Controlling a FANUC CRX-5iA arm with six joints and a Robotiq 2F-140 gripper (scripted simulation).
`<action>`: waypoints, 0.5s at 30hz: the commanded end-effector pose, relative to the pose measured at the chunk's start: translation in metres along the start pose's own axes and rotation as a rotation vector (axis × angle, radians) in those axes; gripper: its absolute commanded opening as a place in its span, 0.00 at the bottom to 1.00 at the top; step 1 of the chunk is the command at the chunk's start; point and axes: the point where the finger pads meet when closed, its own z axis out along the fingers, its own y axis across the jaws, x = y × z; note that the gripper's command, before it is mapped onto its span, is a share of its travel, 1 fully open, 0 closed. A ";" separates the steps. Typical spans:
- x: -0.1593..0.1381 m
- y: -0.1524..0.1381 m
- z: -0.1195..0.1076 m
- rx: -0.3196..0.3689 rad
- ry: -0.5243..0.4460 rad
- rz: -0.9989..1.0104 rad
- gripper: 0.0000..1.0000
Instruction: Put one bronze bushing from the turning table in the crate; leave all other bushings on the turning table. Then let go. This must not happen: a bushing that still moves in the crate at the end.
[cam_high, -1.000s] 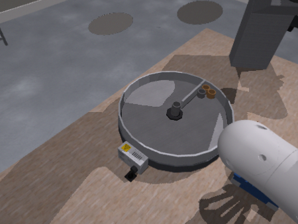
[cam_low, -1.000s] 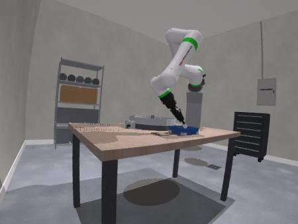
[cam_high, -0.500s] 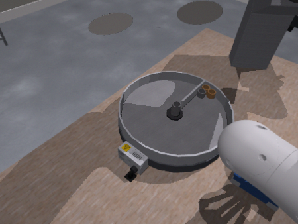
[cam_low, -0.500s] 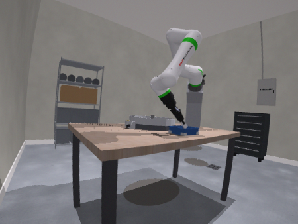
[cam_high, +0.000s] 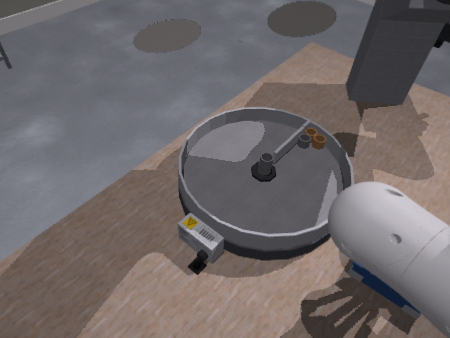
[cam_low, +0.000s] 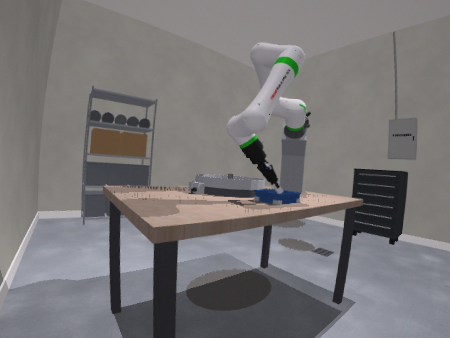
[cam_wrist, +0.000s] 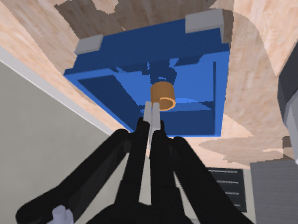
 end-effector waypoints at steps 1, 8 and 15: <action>0.001 0.000 0.000 0.000 0.000 0.000 0.00; 0.002 0.000 0.002 0.000 0.000 0.000 0.00; 0.003 0.000 0.003 0.000 0.000 0.000 0.00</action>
